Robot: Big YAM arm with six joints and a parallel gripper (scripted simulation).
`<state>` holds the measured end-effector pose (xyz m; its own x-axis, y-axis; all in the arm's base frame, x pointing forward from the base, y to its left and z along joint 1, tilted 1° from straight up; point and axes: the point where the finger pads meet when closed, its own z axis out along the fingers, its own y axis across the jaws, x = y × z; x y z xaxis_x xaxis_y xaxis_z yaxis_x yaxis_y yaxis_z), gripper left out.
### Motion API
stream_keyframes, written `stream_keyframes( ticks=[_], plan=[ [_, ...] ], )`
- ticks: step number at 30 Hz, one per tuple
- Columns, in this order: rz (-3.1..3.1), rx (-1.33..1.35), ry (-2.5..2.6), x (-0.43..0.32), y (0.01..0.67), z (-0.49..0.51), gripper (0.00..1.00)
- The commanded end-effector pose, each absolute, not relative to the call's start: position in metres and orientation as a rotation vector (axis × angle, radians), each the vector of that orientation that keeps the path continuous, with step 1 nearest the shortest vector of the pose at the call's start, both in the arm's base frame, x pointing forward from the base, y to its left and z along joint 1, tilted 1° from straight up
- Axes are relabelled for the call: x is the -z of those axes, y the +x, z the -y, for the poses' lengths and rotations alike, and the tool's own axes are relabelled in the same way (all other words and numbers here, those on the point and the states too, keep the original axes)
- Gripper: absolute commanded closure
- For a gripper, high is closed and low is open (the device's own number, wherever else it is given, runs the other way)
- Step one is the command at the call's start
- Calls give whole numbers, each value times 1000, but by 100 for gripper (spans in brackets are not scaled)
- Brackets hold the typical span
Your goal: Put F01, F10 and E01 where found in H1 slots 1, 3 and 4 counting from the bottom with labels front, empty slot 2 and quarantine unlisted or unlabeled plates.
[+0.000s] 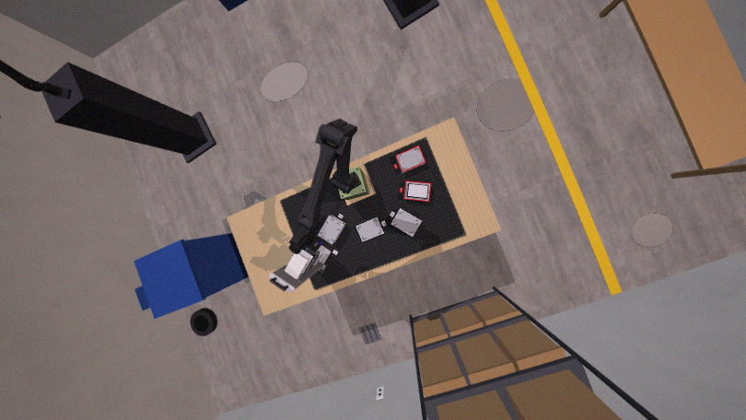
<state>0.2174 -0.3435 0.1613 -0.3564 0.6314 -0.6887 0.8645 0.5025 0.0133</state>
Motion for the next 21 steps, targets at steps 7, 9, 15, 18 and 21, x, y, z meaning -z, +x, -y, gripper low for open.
stream_keyframes(
  ticks=[7, 9, 15, 18, 21],
  plan=[
    [-2084, 488, 1200, -176, 214, 339, 0],
    [-2084, 487, 1199, -176, 213, 336, 0],
    [-2084, 483, 1197, -176, 210, 326, 0],
    [-2085, 481, 1197, -175, 208, 321, 0],
    [-2056, 495, 1186, -177, 210, 325, 0]
  ],
)
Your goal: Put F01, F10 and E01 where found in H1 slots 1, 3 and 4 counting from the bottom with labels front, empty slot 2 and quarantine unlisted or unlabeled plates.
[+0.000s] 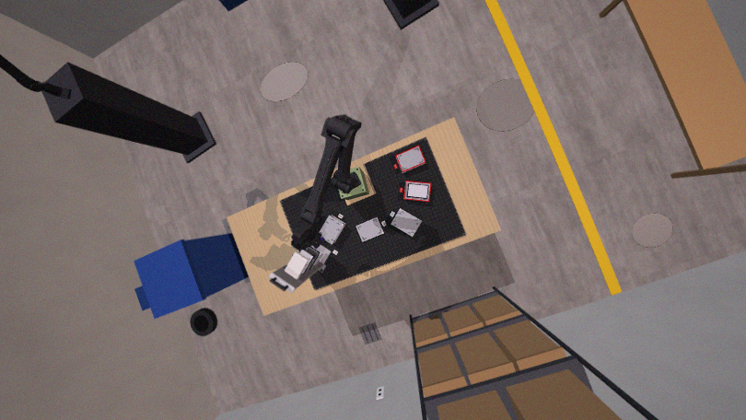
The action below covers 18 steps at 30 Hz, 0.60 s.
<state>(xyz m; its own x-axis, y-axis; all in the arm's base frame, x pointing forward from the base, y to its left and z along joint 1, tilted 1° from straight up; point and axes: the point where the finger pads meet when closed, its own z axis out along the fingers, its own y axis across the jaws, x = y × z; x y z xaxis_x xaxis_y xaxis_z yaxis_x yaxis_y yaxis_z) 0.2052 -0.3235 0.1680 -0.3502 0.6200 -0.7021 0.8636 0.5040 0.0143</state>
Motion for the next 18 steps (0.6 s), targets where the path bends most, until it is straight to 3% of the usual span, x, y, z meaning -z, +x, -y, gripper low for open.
stream_keyframes(
  ticks=[1, 18],
  plan=[
    [-2056, 495, 1186, -177, 210, 325, 0],
    [-2076, 482, 1200, -143, 211, 325, 0]
  ],
)
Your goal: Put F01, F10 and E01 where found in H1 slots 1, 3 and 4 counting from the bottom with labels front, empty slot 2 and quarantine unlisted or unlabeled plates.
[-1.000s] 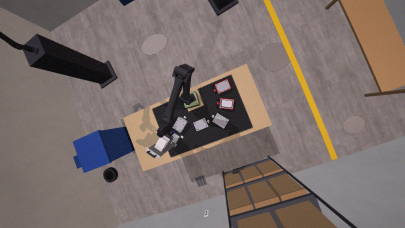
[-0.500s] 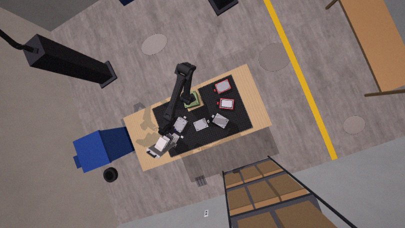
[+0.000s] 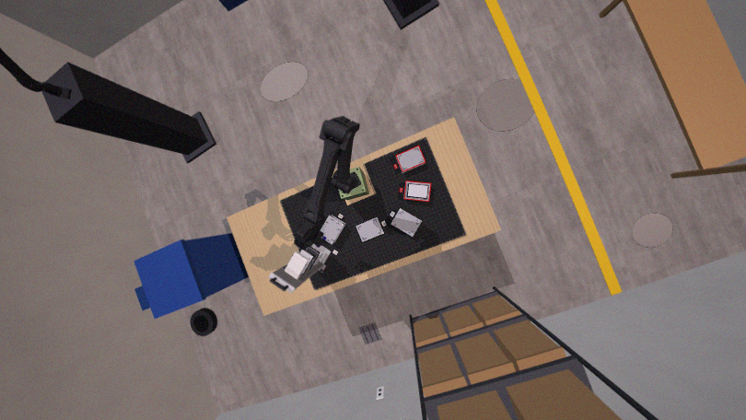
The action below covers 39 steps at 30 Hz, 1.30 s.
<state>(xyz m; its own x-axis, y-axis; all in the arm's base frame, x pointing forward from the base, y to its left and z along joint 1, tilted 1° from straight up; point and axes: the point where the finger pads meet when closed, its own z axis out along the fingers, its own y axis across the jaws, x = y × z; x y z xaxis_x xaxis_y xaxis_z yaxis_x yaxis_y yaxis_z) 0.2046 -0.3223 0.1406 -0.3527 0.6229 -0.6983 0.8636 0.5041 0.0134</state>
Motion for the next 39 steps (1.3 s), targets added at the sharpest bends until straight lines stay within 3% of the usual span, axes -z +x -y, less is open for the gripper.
stream_keyframes(
  ticks=[1, 33, 39],
  plan=[
    [-2076, 482, 1200, -143, 211, 325, 0],
    [-2074, 480, 1204, -92, 210, 324, 0],
    [-2025, 508, 1178, -120, 225, 349, 0]
  ],
)
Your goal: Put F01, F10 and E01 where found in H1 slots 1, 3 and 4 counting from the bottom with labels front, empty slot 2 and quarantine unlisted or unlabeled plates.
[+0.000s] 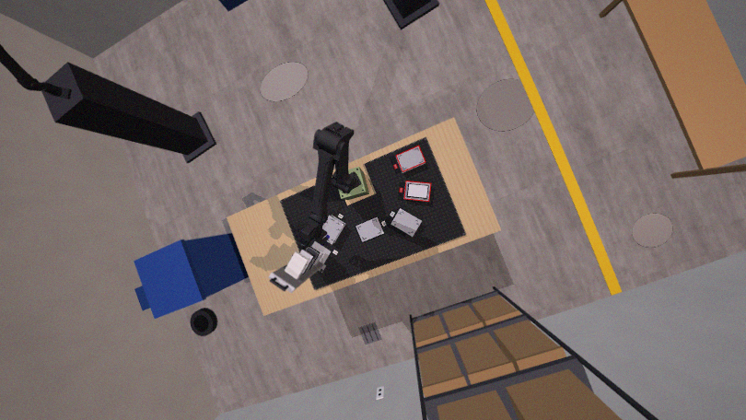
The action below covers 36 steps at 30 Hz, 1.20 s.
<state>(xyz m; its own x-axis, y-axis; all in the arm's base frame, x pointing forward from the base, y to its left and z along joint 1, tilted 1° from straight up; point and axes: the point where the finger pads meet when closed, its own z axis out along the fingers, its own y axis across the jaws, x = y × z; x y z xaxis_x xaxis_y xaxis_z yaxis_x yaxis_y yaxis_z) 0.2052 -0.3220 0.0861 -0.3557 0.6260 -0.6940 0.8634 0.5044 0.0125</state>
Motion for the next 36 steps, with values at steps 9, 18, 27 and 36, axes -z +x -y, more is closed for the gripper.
stream_keyframes(
  ticks=[9, 18, 27, 36],
  plan=[
    [-2026, 514, 1181, -119, 229, 365, 0],
    [-2055, 499, 1189, -108, 228, 359, 0],
    [-2055, 499, 1189, -108, 228, 359, 0],
    [-2055, 499, 1189, -108, 228, 359, 0]
  ],
)
